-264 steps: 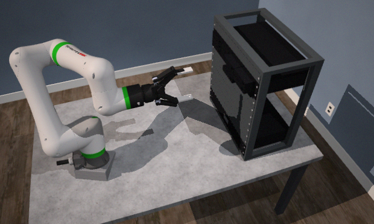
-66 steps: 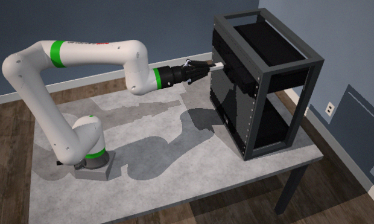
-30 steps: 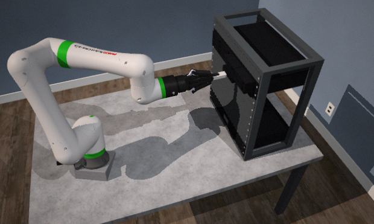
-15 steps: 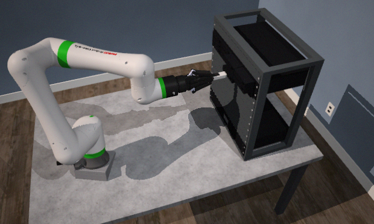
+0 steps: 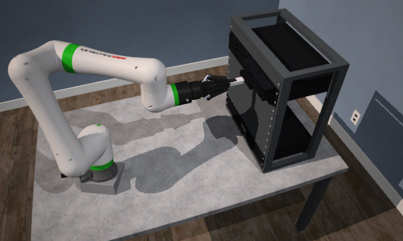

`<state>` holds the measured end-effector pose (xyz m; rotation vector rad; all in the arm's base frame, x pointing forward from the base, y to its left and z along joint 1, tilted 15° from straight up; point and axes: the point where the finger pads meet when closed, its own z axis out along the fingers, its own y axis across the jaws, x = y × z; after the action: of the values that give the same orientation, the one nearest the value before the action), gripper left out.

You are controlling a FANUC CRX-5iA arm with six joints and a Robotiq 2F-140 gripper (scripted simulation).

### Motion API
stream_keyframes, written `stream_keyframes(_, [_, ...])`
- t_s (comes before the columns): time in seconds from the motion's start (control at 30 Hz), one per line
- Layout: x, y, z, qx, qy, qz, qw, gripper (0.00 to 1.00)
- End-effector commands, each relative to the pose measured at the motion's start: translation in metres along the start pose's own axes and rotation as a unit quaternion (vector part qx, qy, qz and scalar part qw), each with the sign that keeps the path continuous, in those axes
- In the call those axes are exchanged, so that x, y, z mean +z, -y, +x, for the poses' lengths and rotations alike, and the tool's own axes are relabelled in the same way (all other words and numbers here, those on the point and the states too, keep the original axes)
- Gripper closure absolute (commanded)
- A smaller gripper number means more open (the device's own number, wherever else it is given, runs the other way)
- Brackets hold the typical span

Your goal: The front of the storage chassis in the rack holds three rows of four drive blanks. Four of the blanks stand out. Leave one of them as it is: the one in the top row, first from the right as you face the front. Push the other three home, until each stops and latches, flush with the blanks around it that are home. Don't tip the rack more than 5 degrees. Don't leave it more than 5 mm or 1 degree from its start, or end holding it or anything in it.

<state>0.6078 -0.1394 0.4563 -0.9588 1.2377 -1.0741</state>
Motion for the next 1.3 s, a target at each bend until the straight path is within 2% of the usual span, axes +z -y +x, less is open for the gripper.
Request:
stream_keyframes(0.0, [0.0,0.0,0.0,0.0,0.0,0.0,1.0,1.0])
stream_keyframes(0.3, [0.01,0.0,0.0,0.0,0.0,0.0,1.0,1.0])
stream_keyframes(1.27, [0.02,0.0,0.0,0.0,0.0,0.0,1.0,1.0])
